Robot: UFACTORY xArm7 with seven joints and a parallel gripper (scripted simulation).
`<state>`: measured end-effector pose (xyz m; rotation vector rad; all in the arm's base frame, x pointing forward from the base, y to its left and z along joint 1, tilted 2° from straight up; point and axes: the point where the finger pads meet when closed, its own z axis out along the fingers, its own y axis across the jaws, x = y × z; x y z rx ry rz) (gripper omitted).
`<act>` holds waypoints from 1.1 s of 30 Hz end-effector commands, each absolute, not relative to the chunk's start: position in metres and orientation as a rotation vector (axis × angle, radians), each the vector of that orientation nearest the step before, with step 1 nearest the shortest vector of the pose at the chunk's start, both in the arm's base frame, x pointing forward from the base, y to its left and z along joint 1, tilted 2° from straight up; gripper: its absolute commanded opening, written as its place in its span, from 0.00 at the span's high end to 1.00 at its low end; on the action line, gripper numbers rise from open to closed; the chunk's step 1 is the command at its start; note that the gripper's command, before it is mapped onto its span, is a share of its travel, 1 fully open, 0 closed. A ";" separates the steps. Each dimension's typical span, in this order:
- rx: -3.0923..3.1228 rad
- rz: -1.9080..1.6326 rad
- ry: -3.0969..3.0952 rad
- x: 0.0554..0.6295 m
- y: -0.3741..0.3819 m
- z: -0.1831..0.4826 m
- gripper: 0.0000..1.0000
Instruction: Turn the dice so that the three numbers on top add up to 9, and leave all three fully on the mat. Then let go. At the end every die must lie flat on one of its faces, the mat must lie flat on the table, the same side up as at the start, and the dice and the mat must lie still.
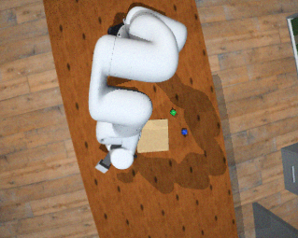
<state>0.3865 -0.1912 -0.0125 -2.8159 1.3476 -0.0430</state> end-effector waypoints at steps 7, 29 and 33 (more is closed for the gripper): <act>-2.816 -0.049 1.348 0.388 -0.192 -0.011 0.00; -2.816 -0.049 1.348 0.383 -0.091 -0.011 0.00; -2.816 -0.049 1.348 0.381 -0.055 -0.011 0.00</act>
